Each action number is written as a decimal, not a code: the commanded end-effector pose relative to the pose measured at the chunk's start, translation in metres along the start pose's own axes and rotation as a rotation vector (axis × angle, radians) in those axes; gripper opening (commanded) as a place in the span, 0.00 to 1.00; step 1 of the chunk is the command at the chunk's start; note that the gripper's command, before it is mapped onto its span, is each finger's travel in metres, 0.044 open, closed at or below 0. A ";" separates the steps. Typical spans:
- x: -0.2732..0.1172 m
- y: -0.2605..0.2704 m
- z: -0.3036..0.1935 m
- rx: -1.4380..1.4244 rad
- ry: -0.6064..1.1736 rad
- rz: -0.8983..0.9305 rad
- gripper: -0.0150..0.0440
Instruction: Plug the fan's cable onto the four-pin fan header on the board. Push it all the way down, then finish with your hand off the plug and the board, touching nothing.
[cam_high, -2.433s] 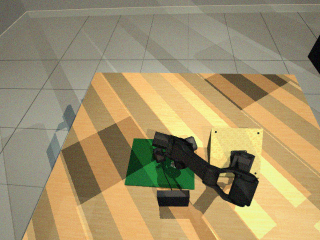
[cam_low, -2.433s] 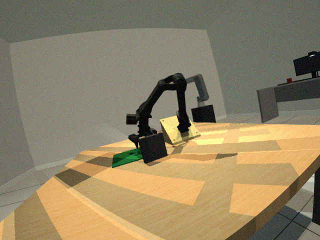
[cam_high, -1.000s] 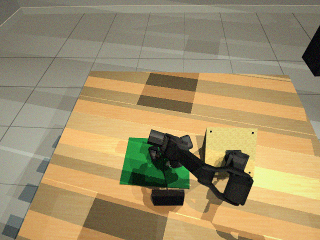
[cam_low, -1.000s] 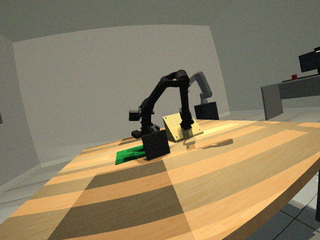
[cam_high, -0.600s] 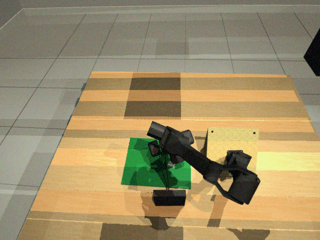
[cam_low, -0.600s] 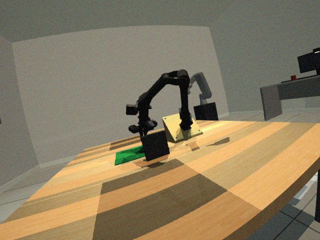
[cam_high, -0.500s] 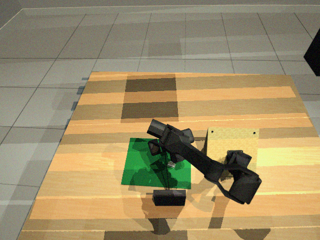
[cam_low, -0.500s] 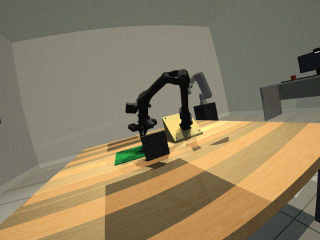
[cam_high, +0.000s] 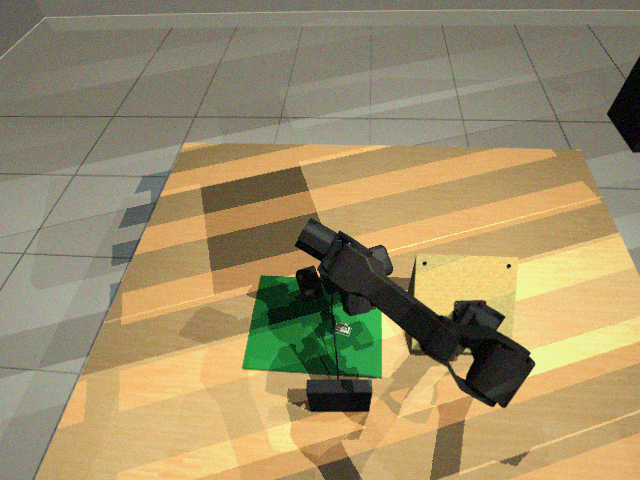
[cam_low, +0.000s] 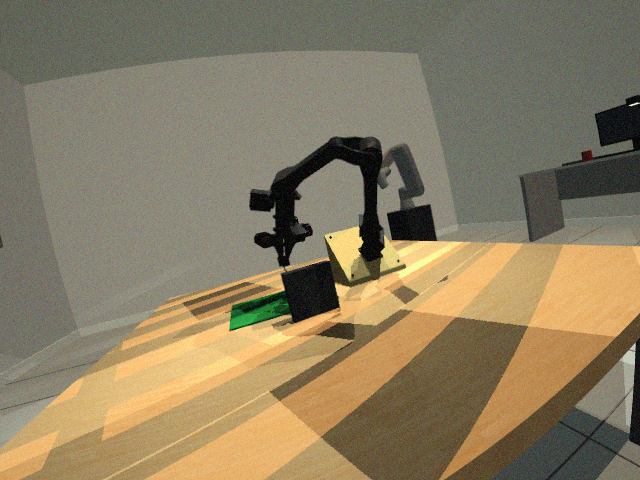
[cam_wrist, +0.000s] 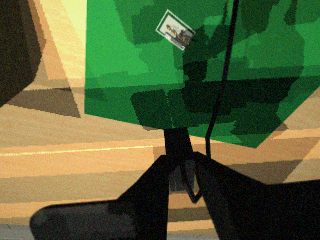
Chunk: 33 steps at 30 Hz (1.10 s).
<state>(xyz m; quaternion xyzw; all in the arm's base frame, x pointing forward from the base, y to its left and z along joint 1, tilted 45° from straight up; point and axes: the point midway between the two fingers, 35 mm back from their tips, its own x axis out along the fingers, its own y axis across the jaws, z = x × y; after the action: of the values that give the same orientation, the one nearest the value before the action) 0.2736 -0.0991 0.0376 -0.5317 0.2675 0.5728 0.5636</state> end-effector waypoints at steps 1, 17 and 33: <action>-0.002 -0.001 -0.001 0.041 -0.006 0.000 0.25; -0.001 0.000 -0.005 0.578 -0.082 0.043 0.25; 0.001 0.000 -0.009 1.115 -0.140 0.120 0.25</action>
<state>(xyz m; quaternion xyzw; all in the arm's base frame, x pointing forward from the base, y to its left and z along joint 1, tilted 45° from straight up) 0.2754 -0.0954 0.0346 -0.1227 0.5017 0.4388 0.7353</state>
